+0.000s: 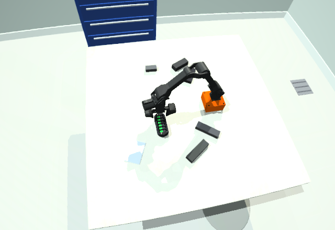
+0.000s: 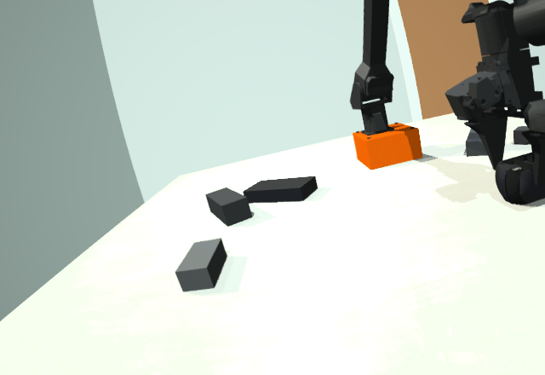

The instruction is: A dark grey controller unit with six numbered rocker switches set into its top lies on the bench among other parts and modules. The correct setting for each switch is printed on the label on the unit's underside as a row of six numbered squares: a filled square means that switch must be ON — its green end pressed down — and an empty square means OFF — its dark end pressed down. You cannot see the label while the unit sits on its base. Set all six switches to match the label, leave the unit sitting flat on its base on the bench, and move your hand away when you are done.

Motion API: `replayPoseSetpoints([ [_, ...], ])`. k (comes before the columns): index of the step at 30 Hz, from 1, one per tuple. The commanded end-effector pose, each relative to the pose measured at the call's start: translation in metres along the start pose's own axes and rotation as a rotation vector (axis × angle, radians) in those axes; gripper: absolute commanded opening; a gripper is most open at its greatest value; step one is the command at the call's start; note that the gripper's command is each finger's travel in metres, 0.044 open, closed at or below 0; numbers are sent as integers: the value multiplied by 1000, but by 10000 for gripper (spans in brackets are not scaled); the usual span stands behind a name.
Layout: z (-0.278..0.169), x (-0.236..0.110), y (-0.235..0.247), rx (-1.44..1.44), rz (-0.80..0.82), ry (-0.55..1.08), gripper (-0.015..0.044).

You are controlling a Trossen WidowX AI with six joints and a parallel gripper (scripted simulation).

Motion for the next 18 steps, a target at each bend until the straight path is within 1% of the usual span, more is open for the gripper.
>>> replayPoseSetpoints([
  [1, 0, 1, 0, -4, 2, -1, 328],
  [14, 0, 1, 0, -4, 2, -1, 242],
  [18, 1, 1, -1, -4, 2, -1, 137],
])
Point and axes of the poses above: the point midway between the two fingers, 35 mm back from their tips, its own x axis out along the fingers, its own y axis across the jaws, z = x × y, the point moved 9 cm from there along -x, back along the fingers, and after that the axes turned 3 degrees about x, right-handed, at the moved point
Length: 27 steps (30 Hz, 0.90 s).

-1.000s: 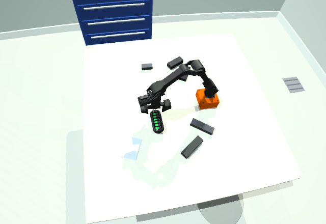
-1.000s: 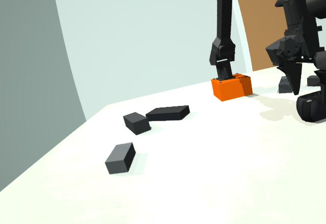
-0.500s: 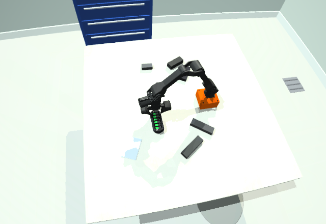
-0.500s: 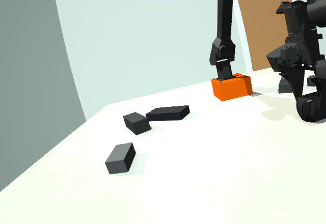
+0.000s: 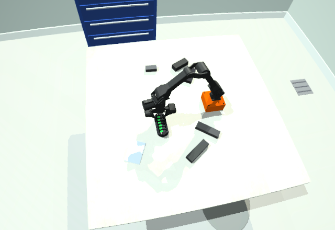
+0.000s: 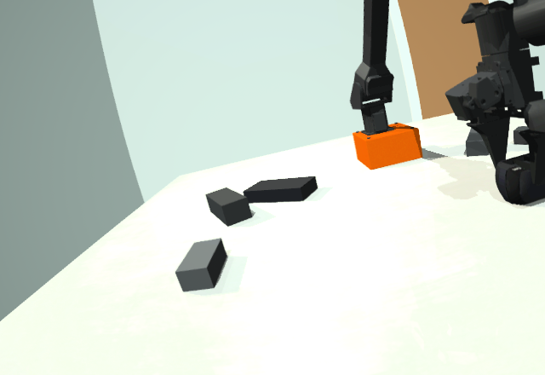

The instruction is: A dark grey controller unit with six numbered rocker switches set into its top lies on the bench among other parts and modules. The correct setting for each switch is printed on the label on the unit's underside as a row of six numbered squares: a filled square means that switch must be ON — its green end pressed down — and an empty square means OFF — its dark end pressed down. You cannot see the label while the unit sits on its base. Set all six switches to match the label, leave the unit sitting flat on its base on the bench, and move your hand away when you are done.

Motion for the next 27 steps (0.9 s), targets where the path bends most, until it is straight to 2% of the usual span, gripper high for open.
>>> replayPoseSetpoints([
  [1, 1, 0, -1, -4, 0, -1, 110],
  [5, 2, 0, -4, -4, 0, -1, 5],
  [6, 2, 0, -5, -4, 0, -1, 0],
  [27, 10, 1, -24, -4, -2, -2, 0],
])
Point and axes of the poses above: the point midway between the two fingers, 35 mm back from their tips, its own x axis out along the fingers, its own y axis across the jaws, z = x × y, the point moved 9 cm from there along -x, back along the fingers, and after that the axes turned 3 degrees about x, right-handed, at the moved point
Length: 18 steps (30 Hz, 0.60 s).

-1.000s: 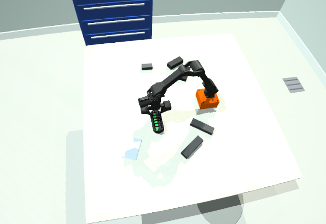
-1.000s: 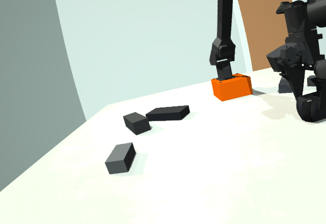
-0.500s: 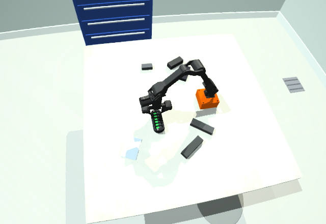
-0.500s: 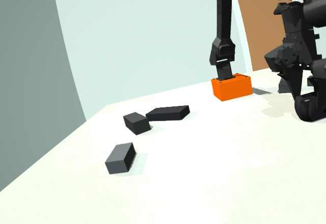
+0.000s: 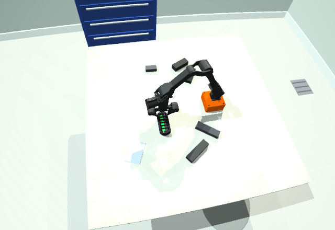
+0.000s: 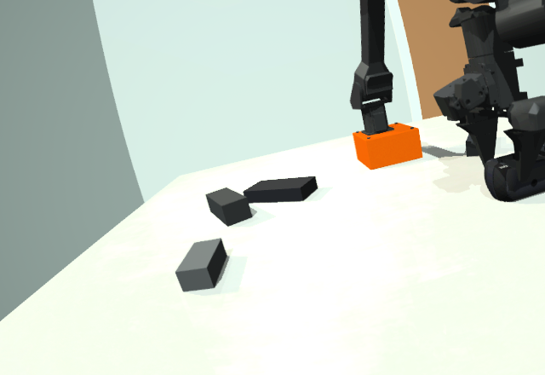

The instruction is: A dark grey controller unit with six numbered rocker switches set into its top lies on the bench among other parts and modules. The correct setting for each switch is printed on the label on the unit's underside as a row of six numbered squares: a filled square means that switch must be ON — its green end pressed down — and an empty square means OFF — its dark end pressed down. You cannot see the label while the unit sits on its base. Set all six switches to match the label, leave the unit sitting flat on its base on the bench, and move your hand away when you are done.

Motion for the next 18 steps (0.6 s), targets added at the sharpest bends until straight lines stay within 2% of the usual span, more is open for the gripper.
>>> replayPoseSetpoints([
  [1, 2, 1, -6, -6, -11, -5, 0],
  [18, 9, 2, -21, -6, -13, -5, 0],
])
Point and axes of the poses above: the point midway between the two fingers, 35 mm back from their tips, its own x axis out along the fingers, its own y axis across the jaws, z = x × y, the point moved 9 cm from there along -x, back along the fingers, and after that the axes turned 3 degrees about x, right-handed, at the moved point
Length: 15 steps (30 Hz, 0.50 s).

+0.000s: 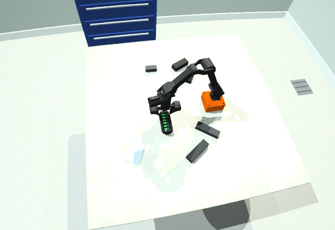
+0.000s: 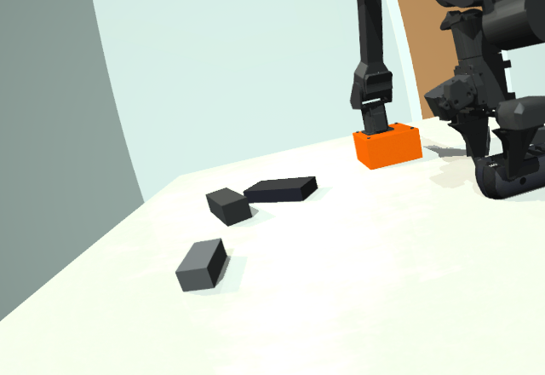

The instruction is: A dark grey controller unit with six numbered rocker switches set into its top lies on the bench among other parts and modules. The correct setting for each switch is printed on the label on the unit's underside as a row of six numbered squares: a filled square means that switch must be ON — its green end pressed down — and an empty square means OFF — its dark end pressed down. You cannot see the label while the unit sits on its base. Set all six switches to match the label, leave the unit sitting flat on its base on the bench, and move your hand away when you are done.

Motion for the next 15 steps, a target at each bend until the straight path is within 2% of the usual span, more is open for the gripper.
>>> replayPoseSetpoints([
  [1, 2, 2, -7, -6, -15, -6, 0],
  [15, 8, 2, -19, -6, -16, -6, 0],
])
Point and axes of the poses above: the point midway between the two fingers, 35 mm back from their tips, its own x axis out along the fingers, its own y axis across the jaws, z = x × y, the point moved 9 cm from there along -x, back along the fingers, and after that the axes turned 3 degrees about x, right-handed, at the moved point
